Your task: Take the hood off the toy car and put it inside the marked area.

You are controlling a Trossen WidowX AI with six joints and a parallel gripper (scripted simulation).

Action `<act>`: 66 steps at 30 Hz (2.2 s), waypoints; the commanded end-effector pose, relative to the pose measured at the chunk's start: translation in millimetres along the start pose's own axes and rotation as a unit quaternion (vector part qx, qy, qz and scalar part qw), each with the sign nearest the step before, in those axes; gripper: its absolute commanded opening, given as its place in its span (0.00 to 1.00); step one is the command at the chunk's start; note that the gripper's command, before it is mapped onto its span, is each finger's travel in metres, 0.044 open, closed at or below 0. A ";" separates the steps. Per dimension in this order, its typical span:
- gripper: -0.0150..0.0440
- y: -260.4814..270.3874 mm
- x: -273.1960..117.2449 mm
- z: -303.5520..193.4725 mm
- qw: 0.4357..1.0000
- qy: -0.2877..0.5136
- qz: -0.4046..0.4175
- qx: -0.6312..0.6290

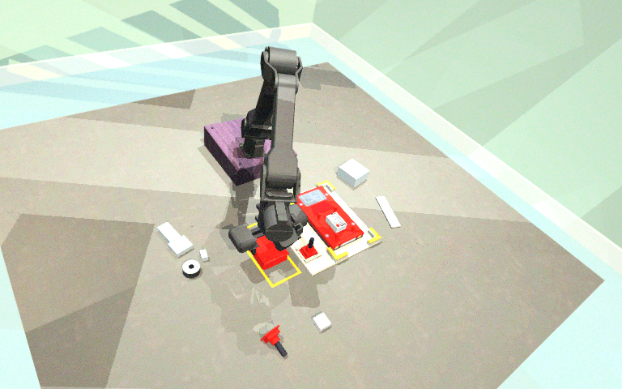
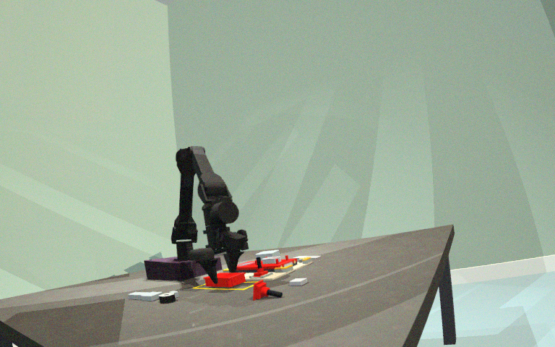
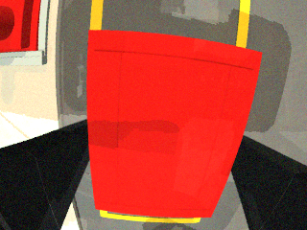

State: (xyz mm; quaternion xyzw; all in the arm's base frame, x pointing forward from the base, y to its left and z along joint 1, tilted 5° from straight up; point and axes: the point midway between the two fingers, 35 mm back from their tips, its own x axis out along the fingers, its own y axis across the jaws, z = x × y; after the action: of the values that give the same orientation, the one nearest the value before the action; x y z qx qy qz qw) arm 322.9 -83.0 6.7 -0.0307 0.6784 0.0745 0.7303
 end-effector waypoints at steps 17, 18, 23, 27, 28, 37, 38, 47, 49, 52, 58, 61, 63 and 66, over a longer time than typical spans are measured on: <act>0.70 0.0 3.4 -0.1 1.000 0.000 0.000 0.000; 0.74 0.0 3.4 -0.1 1.000 0.000 0.000 0.000; 0.97 0.0 3.4 -0.1 1.000 0.000 0.000 0.000; 1.00 -0.8 -18.0 1.6 1.000 -0.001 0.000 0.000; 1.00 -1.0 -27.4 1.9 1.000 -0.001 -0.001 0.000; 1.00 0.1 -69.6 -0.4 1.000 -0.003 -0.001 0.000; 1.00 0.1 -69.6 -0.4 1.000 -0.003 -0.001 0.000; 1.00 0.1 -69.6 -0.4 1.000 -0.003 -0.001 0.000; 1.00 0.1 -69.6 -0.4 1.000 -0.003 -0.001 0.000; 1.00 0.1 -69.6 -0.4 1.000 -0.003 -0.001 0.000; 1.00 0.1 -69.6 -0.4 1.000 -0.003 -0.001 0.000; 1.00 0.1 -69.6 -0.4 1.000 -0.003 -0.001 0.000; 1.00 0.1 -69.6 -0.4 1.000 -0.003 -0.001 0.000; 1.00 0.1 -69.6 -0.4 1.000 -0.003 -0.001 0.000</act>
State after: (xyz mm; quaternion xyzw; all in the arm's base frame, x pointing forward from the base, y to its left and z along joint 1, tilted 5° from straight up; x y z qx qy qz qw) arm 317.9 -87.6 75.5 -0.0304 0.6766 0.0724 0.7322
